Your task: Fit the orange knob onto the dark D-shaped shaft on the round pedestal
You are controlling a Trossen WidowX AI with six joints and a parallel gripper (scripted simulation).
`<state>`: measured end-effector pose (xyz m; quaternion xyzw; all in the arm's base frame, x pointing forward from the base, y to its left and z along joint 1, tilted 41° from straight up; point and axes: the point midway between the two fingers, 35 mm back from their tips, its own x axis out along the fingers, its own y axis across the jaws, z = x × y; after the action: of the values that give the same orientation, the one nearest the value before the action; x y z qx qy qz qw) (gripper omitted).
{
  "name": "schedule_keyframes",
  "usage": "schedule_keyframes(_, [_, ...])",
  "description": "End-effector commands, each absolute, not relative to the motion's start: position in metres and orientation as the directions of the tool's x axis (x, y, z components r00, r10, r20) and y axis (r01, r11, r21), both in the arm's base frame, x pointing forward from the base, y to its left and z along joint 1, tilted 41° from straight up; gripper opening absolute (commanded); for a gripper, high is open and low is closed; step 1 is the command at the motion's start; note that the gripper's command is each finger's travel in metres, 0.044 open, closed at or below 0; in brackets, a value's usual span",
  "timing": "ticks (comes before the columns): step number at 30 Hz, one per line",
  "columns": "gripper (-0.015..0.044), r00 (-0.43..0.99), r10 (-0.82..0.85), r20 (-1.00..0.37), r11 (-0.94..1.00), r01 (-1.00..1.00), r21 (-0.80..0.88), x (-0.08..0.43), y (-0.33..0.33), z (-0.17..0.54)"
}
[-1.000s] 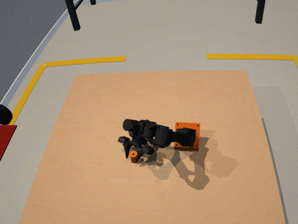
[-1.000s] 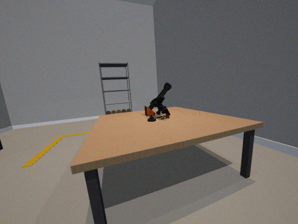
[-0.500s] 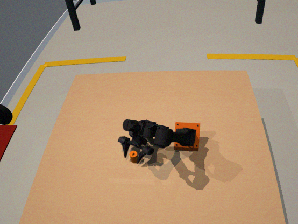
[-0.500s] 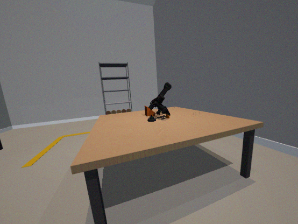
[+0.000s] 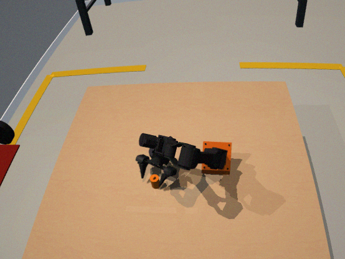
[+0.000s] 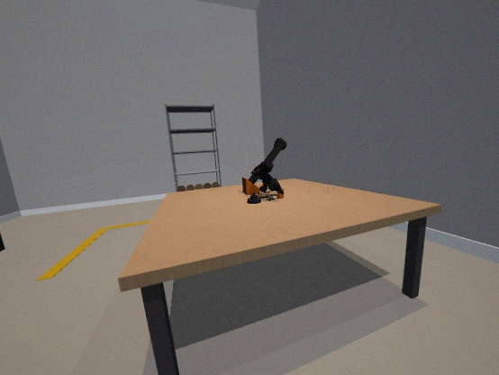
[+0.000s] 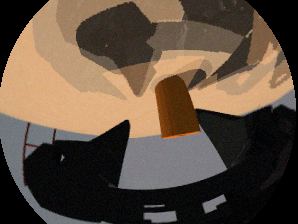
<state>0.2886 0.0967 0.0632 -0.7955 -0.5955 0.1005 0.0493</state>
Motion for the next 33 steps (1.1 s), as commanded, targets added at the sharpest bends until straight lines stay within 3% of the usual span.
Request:
schedule_keyframes(1, [0.0440, 0.274, 0.953, -0.127, -0.293, 0.940, -0.176, 0.292, 0.085, 0.058])
schedule_keyframes(12, [0.0440, 0.251, 0.960, -0.127, -0.266, 0.957, -0.114, 0.287, 0.071, 0.079])
schedule_keyframes(33, [0.0440, 0.259, 0.963, -0.074, -0.269, 0.940, -0.210, 0.279, 0.056, 0.134])
